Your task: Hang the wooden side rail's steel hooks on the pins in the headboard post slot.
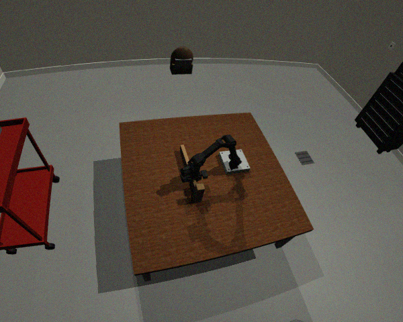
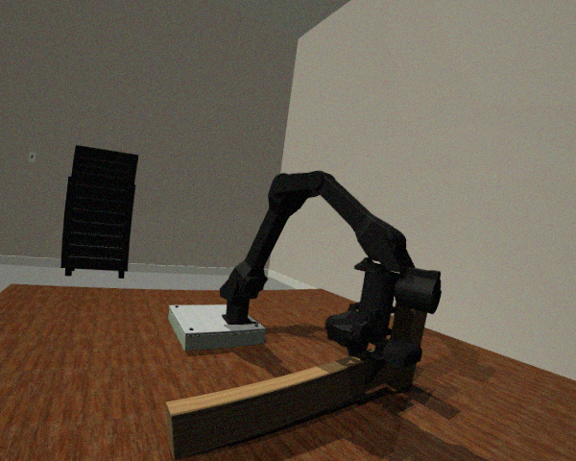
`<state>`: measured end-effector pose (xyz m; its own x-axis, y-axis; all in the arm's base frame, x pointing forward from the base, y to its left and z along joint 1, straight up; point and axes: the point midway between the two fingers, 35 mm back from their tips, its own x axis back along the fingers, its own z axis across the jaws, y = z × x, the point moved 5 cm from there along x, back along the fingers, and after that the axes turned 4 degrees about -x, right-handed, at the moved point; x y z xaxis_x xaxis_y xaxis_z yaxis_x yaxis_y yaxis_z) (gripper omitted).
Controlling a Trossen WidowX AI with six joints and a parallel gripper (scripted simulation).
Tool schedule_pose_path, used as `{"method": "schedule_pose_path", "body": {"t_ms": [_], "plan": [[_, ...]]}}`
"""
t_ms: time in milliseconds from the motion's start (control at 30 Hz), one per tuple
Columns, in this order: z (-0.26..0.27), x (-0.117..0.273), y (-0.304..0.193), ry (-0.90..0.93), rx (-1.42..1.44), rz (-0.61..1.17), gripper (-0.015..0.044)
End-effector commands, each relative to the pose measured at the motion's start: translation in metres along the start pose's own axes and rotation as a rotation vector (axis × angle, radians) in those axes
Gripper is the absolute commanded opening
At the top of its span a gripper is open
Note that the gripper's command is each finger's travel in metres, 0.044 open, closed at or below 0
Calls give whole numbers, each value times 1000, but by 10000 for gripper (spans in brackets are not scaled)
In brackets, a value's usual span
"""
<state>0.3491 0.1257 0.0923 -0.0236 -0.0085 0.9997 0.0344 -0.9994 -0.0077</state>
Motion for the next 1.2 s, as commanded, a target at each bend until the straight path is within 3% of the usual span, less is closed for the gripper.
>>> {"method": "schedule_pose_path", "body": {"t_ms": [0,1167], "plan": [[0,1,-2,3,-3,4,0],[1,3,-5,3,-3,4,0]]}}
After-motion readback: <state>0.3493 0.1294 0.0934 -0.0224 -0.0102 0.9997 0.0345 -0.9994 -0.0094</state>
